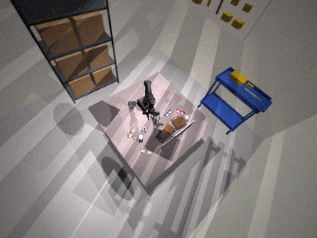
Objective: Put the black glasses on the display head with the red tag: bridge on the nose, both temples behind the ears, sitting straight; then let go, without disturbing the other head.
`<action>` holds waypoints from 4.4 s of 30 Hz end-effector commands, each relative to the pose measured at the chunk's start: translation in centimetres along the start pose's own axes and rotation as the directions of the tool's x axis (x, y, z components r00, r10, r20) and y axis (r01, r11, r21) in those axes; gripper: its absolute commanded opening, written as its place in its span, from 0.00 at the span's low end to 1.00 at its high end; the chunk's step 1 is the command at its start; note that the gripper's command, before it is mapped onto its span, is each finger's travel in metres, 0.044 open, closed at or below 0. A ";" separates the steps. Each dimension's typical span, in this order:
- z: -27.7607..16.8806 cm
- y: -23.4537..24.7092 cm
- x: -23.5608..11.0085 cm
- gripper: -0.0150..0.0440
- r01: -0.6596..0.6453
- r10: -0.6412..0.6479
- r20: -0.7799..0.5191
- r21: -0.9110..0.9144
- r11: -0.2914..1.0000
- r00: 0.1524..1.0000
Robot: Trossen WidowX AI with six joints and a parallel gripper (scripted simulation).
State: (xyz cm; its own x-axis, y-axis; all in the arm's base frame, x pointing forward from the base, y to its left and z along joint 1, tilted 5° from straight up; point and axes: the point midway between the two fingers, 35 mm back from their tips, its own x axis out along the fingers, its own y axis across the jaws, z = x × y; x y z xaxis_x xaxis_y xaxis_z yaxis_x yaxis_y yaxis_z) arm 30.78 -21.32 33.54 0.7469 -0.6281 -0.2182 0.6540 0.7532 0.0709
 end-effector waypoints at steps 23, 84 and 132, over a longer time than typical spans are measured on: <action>-32.8 13.5 -11.0 0.59 0.541 -0.001 -0.951 0.175 0.823 0.309; -38.3 13.8 -8.4 0.46 0.544 -0.004 -0.952 0.172 0.822 0.307; -34.6 13.9 -9.4 0.25 0.544 -0.003 -0.951 0.175 0.821 0.311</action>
State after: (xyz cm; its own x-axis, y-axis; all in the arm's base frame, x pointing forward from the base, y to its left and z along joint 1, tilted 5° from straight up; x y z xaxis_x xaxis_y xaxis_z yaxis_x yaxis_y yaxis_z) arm 28.26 1.77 0.53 0.0946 -0.0139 -0.9954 0.9661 0.2424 0.0885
